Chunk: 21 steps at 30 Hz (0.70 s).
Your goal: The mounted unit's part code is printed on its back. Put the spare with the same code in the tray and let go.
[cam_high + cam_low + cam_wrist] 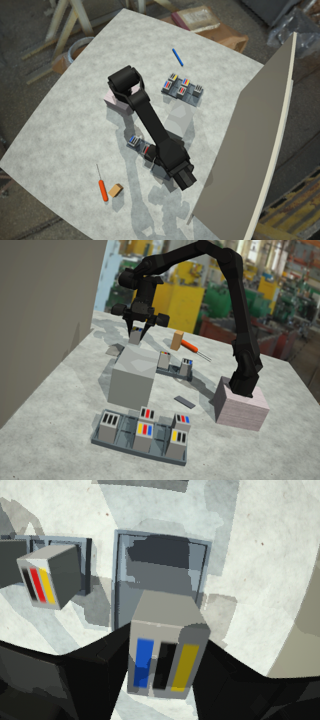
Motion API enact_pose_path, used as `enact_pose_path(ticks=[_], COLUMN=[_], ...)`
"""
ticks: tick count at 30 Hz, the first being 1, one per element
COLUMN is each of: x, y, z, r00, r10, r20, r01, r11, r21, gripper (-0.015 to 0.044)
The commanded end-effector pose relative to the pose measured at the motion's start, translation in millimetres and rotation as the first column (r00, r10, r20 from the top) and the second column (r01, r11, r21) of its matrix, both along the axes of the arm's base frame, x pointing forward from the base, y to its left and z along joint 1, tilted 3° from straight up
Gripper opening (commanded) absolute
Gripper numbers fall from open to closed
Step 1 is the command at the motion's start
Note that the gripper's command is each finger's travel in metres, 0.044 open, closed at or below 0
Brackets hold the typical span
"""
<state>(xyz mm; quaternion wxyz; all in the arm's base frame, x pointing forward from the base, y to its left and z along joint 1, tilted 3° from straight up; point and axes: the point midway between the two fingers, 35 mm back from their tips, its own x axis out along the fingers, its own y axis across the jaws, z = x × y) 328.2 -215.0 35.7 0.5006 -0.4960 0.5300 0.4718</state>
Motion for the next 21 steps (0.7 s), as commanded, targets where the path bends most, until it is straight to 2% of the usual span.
enact_pose_path(ticks=[1, 21], x=[-1, -3], y=[0, 0], z=[-6, -25], r00=[1.000, 1.000], r10=[0.006, 0.006], r20=[-0.004, -0.004], r01=[-0.006, -0.006], r11=[1.000, 1.000], r21=[-0.001, -0.001], gripper=[0.0000, 0.0000])
